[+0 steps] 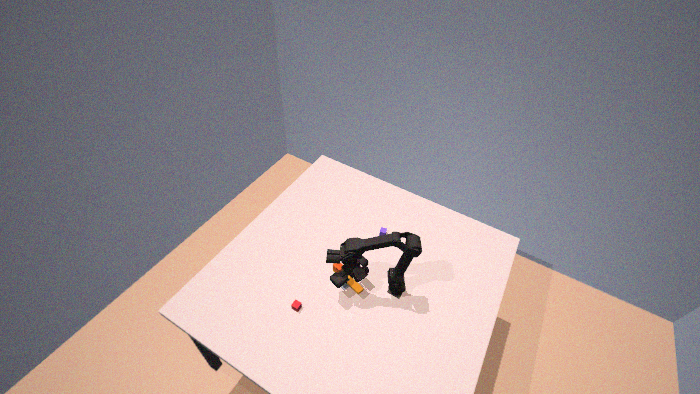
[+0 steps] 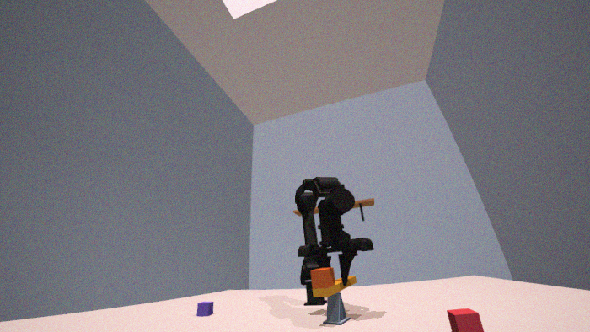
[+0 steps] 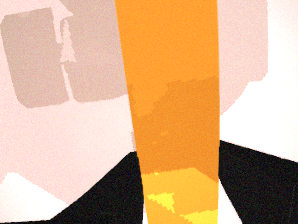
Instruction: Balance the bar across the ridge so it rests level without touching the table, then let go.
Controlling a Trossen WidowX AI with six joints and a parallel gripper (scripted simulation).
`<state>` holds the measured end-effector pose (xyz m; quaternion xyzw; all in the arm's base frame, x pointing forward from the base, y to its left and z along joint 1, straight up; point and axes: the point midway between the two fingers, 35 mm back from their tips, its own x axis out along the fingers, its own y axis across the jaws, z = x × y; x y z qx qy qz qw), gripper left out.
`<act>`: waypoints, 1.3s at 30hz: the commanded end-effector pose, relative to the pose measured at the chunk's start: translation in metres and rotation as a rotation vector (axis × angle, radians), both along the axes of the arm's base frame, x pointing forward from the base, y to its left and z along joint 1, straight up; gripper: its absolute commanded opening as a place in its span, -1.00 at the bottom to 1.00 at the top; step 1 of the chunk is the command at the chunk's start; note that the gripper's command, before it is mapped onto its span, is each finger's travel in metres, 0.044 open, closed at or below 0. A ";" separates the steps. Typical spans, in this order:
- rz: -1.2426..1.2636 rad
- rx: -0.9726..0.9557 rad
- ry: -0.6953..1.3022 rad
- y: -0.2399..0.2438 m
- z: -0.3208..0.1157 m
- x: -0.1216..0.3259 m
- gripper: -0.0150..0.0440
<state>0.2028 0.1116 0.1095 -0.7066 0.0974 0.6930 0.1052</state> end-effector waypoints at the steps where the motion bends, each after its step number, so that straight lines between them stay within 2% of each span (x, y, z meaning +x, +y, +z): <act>1: 0.003 0.003 0.000 0.001 -0.001 0.000 -0.49; 39: 0.003 0.003 0.000 0.000 -0.004 -0.001 -0.49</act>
